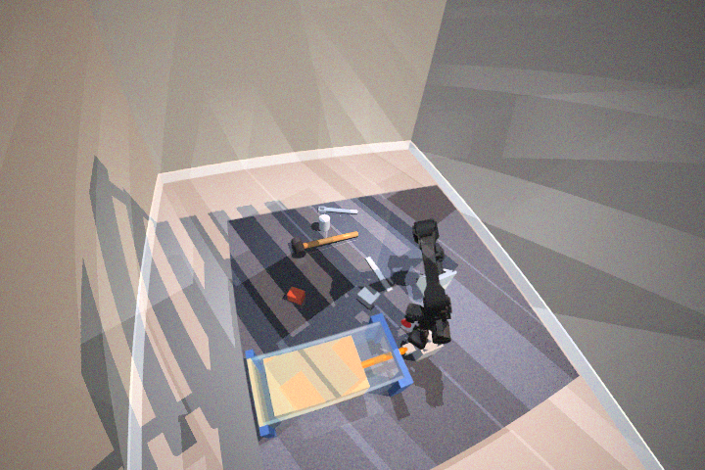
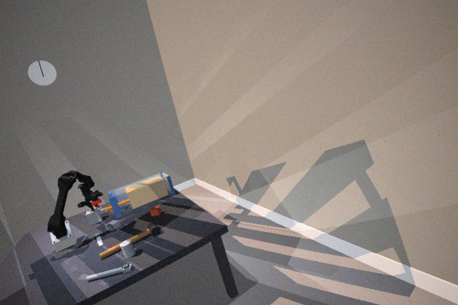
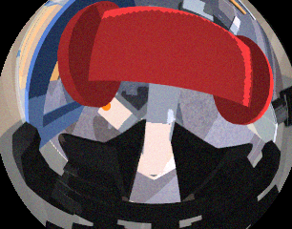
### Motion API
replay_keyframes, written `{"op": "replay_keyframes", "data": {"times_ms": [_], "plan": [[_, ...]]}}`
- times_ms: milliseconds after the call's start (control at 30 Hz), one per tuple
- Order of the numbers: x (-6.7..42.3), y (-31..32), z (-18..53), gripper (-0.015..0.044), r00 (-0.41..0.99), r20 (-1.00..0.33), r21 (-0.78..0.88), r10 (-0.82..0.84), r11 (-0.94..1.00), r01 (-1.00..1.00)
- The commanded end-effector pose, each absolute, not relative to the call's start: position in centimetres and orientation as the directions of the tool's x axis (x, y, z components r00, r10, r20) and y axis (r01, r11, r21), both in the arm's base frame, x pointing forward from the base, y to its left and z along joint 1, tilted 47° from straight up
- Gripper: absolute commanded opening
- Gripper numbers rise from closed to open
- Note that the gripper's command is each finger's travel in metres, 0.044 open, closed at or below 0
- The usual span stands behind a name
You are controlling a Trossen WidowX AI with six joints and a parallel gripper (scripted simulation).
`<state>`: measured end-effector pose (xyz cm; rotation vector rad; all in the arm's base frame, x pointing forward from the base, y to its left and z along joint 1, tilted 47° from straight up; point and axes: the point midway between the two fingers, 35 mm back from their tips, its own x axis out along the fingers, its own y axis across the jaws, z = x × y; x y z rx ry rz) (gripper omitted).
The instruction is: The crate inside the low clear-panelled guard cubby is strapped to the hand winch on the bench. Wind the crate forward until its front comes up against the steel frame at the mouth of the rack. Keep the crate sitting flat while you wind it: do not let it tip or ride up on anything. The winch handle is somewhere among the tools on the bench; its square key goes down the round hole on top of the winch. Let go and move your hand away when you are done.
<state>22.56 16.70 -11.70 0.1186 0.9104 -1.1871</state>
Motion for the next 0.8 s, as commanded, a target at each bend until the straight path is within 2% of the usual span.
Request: {"op": "replay_keyframes", "data": {"times_ms": [0,767], "plan": [[22.31,16.54,-11.75,0.0000,0.073,-0.662,-0.333,-0.746,0.380,0.863],[21.69,16.09,-11.76,0.0000,0.064,-0.653,-0.228,-0.755,0.276,0.934]]}}
